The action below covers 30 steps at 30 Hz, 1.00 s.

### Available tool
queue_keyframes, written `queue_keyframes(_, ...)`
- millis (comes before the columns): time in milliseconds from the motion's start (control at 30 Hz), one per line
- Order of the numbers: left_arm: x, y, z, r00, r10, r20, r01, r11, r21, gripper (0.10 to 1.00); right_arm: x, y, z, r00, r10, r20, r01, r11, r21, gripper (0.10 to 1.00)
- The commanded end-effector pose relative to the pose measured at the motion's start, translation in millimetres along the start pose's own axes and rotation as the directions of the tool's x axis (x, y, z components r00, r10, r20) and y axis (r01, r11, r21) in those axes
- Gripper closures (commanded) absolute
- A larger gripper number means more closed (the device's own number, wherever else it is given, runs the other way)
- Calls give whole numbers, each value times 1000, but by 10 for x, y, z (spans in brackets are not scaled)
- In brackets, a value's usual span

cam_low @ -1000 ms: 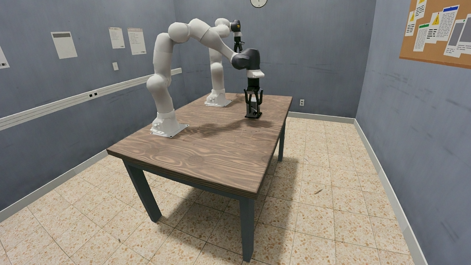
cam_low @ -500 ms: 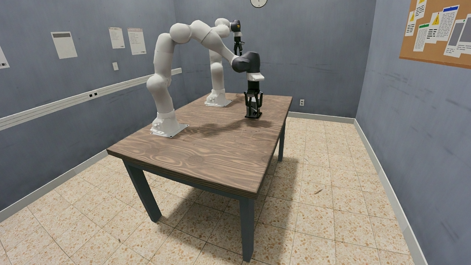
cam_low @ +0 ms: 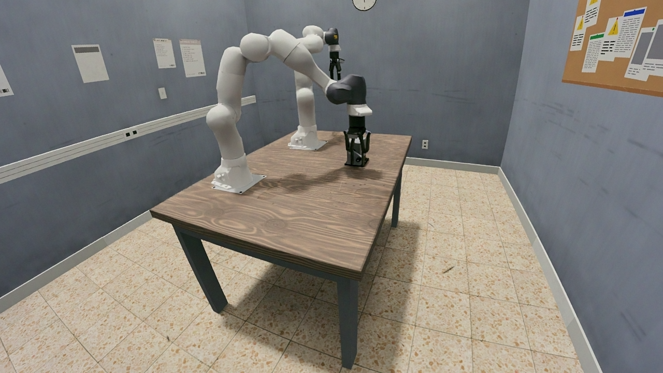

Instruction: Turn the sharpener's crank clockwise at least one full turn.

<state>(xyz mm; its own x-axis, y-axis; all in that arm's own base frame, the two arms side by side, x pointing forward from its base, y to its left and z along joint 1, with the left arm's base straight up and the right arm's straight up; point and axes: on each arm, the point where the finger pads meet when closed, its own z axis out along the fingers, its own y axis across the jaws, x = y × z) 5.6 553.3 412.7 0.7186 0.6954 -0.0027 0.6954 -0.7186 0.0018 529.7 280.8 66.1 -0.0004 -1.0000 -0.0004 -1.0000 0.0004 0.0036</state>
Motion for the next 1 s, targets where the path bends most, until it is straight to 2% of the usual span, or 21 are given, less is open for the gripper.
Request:
queue_keyframes(0,5,-12,-2,1000,-7,-3,7,1000,2,98,0,-9,15,1000,-1,0,1,1000,4,711)
queue_keyframes(667,5,-12,-2,1000,-7,-3,7,1000,2,98,0,-9,17,1000,-1,0,1,1000,4,711)
queue_keyframes(700,5,-12,-2,1000,-7,-3,7,1000,2,98,0,-9,17,1000,-1,0,1,1000,4,999)
queue_keyframes(967,5,-12,-2,1000,-7,-3,7,1000,2,98,0,-9,17,1000,-1,0,1,1000,4,999)
